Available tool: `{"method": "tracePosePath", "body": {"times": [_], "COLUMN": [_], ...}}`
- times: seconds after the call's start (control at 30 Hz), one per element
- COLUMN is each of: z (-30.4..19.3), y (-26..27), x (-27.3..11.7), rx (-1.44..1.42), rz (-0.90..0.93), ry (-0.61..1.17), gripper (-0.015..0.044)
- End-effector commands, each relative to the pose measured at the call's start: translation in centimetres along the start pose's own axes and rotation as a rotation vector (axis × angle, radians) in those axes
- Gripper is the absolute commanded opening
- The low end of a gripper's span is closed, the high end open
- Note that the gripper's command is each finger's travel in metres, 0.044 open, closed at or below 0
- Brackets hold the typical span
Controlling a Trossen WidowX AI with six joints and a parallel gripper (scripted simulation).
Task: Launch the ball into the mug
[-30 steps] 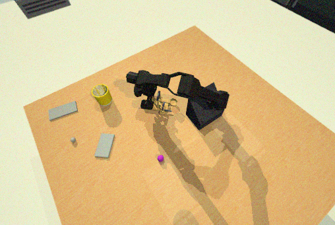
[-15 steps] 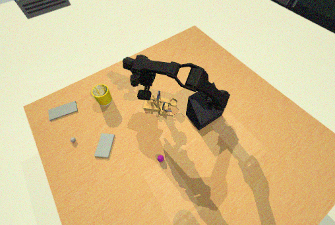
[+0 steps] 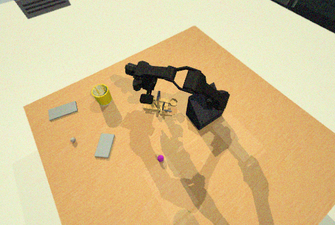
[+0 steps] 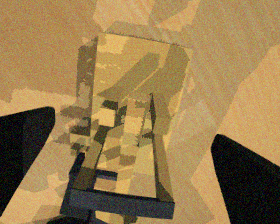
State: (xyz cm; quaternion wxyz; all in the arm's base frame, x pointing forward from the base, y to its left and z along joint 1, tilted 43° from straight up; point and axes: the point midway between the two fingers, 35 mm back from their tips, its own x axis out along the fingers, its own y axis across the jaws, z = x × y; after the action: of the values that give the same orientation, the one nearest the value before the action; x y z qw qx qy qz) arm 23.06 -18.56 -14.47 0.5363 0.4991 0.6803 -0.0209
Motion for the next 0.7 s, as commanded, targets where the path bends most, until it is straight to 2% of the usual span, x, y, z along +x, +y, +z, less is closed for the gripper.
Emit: {"method": "tracePosePath", "body": {"times": [0.0, 0.67], "z": [0.1, 0.2], "y": [0.0, 0.1], "x": [0.6, 3.8], "rx": [0.004, 0.004], "rz": [0.007, 0.008], "ry": [-0.004, -0.004], "gripper": [0.0440, 0.0440]}}
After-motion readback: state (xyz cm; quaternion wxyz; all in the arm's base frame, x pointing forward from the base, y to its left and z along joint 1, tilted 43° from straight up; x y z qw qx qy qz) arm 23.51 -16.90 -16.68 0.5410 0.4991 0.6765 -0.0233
